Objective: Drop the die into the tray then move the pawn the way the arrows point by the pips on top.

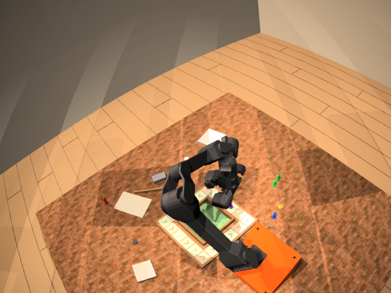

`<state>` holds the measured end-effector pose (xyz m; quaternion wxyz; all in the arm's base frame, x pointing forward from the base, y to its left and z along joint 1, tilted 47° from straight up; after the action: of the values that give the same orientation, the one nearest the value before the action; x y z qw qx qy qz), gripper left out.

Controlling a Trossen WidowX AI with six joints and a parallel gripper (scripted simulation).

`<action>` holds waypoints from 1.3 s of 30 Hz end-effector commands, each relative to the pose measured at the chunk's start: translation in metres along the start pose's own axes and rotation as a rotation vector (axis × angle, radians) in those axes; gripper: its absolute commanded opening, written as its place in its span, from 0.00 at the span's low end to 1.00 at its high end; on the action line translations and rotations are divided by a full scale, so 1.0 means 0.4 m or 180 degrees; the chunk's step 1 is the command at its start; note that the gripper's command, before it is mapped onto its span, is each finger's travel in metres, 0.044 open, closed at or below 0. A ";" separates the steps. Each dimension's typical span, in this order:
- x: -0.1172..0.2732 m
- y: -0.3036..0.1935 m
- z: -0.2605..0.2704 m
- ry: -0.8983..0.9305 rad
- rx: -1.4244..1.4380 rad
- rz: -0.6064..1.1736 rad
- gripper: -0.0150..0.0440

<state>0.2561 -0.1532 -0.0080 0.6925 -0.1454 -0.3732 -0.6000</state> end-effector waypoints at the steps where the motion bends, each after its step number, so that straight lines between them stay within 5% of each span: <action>1: -0.002 0.001 -0.009 -0.0016 0.0166 0.0000 0.59; 39: -0.133 0.002 -0.011 -0.0009 0.0167 -0.0004 0.59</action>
<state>0.2622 -0.1251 -0.0406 0.6910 -0.1274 -0.3996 -0.5888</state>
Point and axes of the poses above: the point midway between the two fingers, 35 mm back from their tips, its own x axis back along the fingers, its own z axis across the jaws, y = z × x, the point moved 9 cm from there along x, back along the fingers, and after that the axes turned 8 degrees about -x, right-handed, at the moved point
